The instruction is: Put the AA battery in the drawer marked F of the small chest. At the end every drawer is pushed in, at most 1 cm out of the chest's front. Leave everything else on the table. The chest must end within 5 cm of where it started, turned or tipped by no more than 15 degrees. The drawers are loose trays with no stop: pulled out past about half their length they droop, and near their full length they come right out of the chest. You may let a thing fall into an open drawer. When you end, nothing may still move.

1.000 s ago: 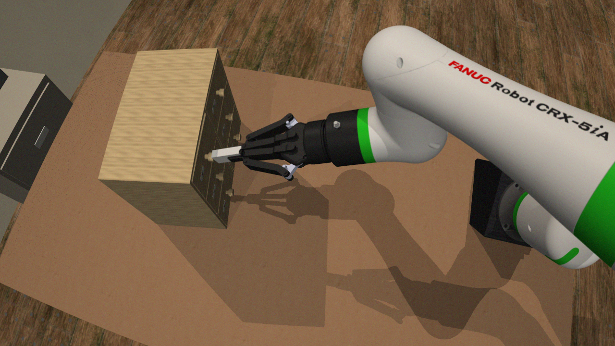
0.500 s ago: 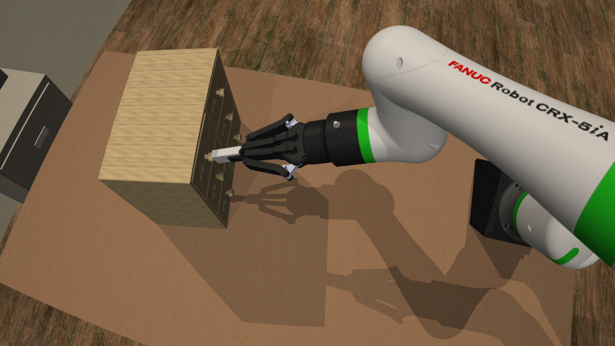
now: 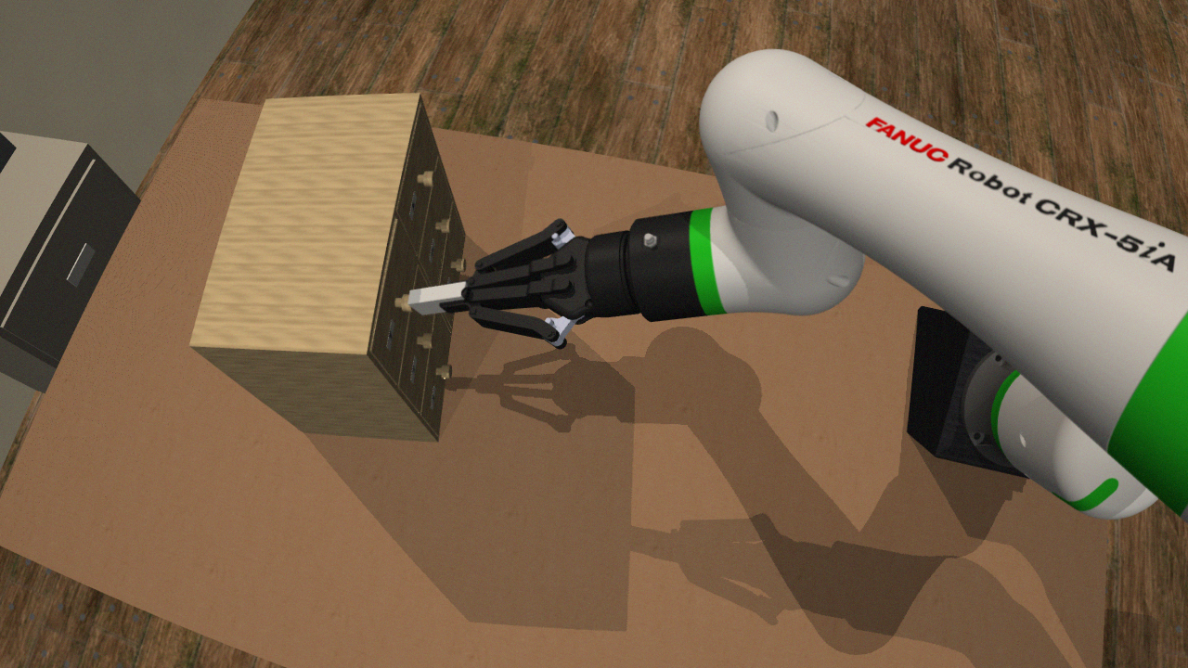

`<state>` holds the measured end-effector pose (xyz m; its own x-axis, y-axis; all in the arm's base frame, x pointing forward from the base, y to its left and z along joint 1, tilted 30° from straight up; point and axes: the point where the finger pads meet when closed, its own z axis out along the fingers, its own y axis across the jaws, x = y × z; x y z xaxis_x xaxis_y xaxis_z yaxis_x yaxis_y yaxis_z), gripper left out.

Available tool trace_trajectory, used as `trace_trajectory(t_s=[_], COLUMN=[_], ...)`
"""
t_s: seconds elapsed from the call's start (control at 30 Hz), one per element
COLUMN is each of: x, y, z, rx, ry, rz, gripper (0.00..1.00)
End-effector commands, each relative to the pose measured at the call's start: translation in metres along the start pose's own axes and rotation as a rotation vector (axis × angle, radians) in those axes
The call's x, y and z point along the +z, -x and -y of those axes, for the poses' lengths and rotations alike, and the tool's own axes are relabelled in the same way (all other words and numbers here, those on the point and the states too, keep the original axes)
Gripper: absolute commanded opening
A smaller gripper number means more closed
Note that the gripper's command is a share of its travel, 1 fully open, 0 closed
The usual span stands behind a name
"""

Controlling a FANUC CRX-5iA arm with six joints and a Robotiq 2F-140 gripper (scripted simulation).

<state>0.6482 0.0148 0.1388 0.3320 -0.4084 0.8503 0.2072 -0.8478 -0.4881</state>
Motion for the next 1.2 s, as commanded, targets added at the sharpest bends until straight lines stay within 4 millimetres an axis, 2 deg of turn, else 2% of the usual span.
trace_trajectory(t_s=[0.0, 0.8, 1.03, 1.17], x=[0.0, -0.001, -0.014, -0.033], y=[0.0, 0.0, 0.005, 0.012], z=[0.0, 0.0, 0.0, 0.0], rx=[0.0, 0.0, 0.0, 0.0], ry=[0.0, 0.0, 0.0, 0.0], rz=[0.0, 0.0, 0.0, 0.0], gripper=[0.0, 0.0, 0.0, 0.0])
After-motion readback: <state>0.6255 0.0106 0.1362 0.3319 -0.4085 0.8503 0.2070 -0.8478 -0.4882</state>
